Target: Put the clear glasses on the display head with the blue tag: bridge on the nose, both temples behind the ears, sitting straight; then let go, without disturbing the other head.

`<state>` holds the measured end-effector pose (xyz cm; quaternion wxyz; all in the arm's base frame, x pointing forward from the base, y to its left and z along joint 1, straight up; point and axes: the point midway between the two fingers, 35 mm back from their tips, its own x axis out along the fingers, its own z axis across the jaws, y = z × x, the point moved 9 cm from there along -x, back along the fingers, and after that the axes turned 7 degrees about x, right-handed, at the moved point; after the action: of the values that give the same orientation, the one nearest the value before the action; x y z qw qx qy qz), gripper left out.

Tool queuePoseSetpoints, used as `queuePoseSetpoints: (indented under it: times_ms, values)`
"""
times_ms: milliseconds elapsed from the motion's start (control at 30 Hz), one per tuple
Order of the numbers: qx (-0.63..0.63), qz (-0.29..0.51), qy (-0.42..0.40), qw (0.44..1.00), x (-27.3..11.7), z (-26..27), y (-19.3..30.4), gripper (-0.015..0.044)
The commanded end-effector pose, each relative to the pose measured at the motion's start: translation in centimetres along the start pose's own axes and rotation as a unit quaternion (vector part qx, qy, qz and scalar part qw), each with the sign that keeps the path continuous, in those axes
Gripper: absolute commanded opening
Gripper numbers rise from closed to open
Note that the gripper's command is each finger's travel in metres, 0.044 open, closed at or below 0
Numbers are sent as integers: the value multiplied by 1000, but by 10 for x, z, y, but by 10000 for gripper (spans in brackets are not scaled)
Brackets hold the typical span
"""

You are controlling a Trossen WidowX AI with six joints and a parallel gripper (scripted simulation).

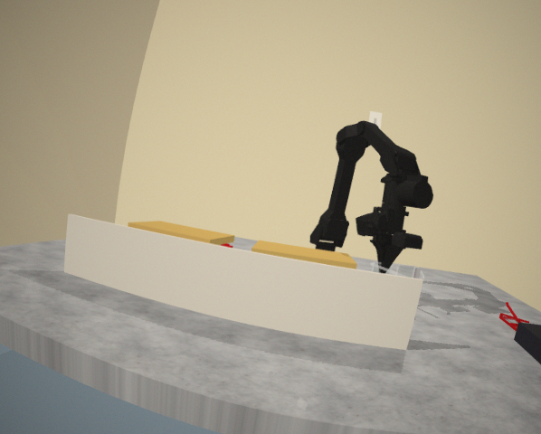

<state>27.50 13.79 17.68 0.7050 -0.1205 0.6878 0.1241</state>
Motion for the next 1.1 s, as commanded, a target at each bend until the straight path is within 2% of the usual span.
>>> queuePoseSetpoints:
  times_ms: [0,1067]
  values:
    - [-2,2,-2,1000,-1,-3,-3,0]
    - [-2,1,-1,1000,-1,-12,-26,0]
